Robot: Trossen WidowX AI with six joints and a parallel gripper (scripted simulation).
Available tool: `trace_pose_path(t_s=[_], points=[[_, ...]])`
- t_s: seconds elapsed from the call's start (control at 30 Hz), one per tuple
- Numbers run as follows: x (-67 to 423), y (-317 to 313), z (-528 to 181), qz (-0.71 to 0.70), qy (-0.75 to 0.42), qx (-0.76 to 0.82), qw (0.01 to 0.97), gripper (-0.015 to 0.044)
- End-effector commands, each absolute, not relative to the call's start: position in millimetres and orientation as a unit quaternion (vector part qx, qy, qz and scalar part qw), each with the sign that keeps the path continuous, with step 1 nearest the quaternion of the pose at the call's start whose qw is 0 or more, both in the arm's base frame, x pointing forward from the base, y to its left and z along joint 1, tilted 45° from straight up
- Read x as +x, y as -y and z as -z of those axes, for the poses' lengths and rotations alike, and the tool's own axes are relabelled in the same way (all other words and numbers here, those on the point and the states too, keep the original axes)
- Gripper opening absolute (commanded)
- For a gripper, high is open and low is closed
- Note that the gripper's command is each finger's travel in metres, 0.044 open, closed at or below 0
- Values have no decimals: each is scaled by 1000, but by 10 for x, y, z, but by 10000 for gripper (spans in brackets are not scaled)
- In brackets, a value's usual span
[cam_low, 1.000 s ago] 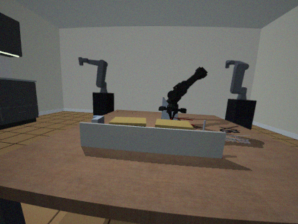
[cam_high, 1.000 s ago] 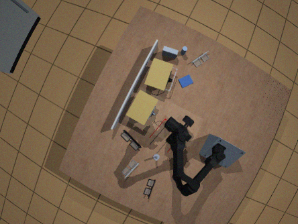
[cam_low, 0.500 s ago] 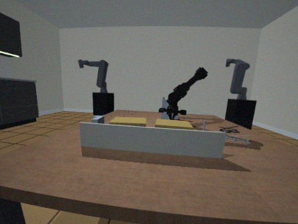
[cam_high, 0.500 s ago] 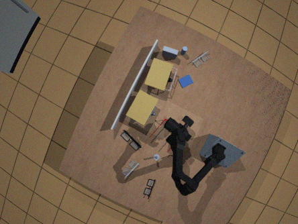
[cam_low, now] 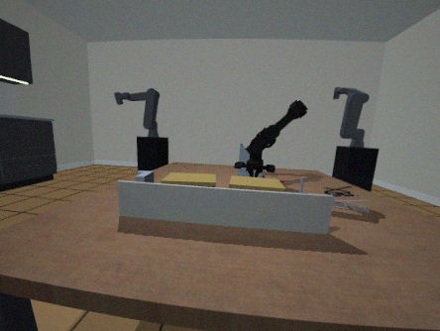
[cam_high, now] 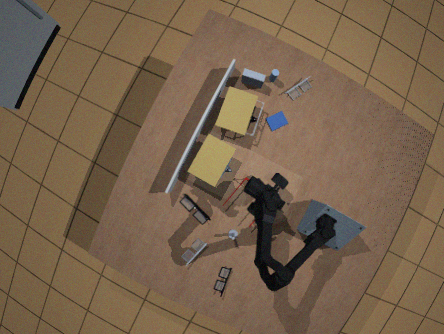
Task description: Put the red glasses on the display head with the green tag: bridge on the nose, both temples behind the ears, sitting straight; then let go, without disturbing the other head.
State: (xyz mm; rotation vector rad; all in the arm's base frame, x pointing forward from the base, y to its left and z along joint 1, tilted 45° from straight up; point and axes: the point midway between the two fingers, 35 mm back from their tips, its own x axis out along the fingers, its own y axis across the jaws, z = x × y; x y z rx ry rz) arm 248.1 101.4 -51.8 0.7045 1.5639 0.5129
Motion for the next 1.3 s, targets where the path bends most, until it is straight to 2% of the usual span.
trace_pose_path(t_s=[0.0, 0.33, 0.47, 1.27], points=[[2449, -1053, 541, -225, -683, 310, 621, 0], [2432, -1104, 581, -226, -683, 311, 621, 0], [2460, -1079, 569, -225, -682, 308, 624, 105], [2458, -1093, 478, -225, -683, 310, 622, 107]])
